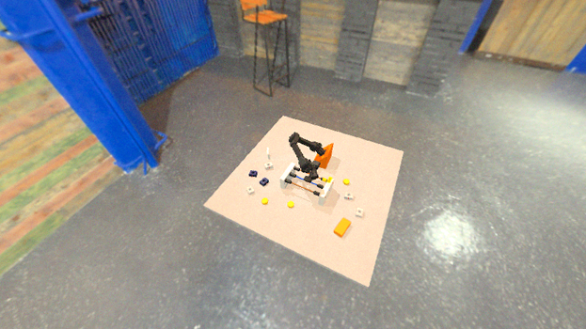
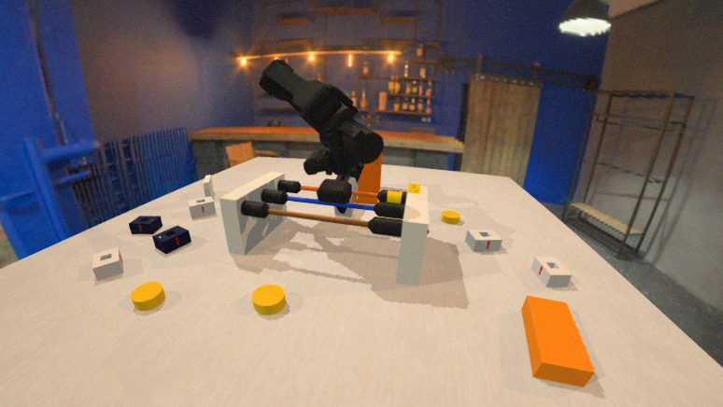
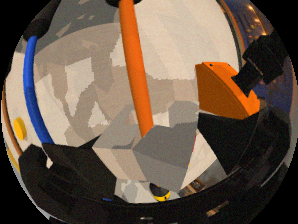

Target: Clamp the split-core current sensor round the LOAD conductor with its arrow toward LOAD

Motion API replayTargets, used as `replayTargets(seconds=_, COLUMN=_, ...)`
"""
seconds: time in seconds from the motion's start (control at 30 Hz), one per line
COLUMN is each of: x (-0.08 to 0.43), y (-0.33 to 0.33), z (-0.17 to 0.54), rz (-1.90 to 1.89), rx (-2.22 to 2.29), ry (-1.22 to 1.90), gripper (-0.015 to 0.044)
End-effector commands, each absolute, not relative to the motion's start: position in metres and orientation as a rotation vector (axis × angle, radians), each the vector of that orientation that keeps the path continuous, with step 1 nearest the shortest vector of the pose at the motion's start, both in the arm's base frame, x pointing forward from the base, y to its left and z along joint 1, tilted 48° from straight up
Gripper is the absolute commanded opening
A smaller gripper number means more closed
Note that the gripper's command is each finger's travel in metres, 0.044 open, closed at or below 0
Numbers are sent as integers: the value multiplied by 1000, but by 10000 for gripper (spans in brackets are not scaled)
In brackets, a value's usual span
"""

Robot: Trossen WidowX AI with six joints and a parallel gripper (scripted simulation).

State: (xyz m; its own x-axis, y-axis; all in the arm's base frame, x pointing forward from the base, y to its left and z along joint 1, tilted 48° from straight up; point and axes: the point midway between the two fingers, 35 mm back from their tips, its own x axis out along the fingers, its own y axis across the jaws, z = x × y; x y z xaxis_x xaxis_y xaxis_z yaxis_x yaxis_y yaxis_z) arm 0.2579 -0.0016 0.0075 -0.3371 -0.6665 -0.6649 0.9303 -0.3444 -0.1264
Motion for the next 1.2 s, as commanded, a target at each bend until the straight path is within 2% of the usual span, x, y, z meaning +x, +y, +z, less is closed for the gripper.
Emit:
replayTargets(seconds=0.0, x=255, y=0, z=9, rz=-1877, rx=613, ry=620, gripper=360)
replayTargets(seconds=0.37, x=255, y=0, z=9, rz=-1877, rx=613, ry=620, gripper=287)
replayTargets(seconds=0.73, x=255, y=0, z=9, rz=-1877, rx=613, ry=620, gripper=0)
replayTargets(seconds=1.17, x=255, y=0, z=9, rz=-1877, rx=613, ry=620, gripper=0)
